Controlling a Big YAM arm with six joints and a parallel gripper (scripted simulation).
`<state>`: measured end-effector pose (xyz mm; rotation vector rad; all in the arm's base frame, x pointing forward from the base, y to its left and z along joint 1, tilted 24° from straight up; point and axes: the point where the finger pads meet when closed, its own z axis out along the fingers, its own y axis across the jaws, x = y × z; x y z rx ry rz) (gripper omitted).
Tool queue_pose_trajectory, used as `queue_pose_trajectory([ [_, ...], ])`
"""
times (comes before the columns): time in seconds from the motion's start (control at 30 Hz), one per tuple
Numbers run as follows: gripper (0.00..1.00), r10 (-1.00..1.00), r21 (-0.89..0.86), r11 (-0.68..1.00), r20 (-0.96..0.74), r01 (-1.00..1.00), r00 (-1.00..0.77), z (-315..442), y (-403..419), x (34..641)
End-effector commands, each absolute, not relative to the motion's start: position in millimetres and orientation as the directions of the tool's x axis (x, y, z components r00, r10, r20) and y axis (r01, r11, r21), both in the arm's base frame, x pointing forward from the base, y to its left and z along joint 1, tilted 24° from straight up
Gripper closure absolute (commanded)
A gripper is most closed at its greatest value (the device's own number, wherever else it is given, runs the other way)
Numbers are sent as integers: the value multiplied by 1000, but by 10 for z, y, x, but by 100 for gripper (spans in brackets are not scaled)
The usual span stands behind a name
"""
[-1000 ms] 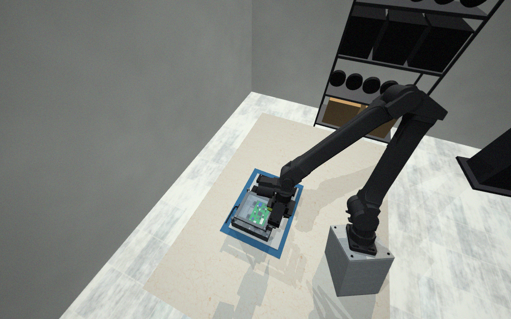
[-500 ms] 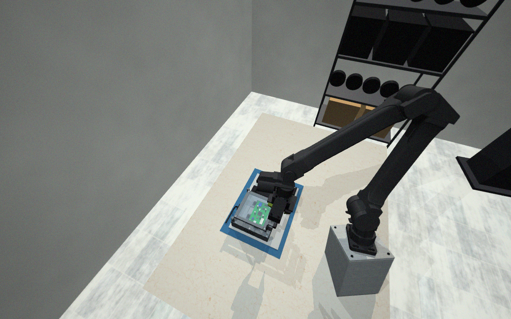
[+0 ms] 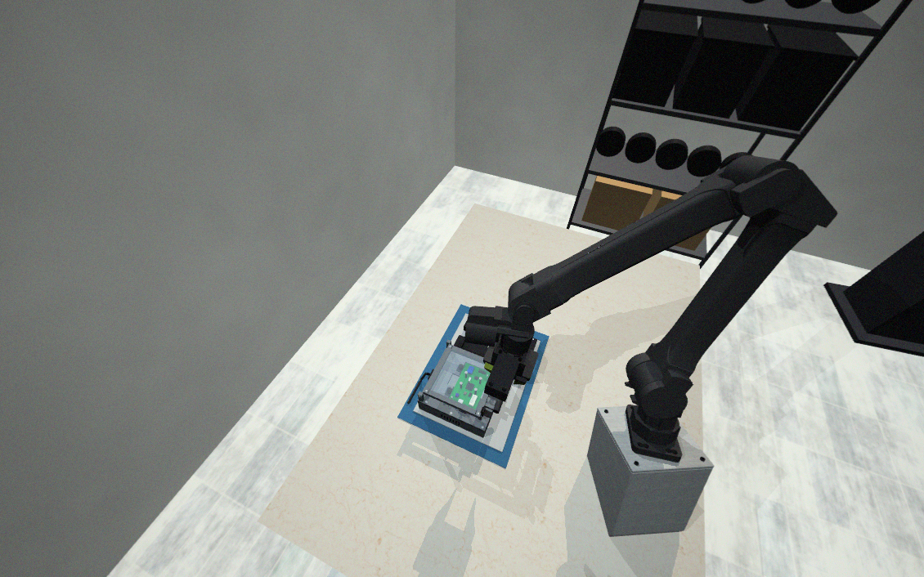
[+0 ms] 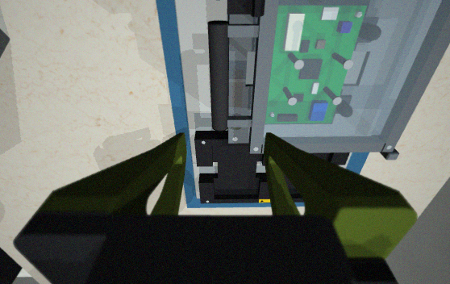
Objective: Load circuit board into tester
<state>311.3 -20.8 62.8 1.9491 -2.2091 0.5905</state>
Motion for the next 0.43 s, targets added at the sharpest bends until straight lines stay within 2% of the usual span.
queue_pose_trajectory([
  [0.0, 52, -924, -209, 84, 351, -974, -155, 692, -135, 3179],
  [0.03, 0, -923, -203, 84, 352, -976, -153, 675, -139, 3161],
  [0.4, 0, -922, -187, 83, 357, -979, -147, 620, -148, 3105],
])
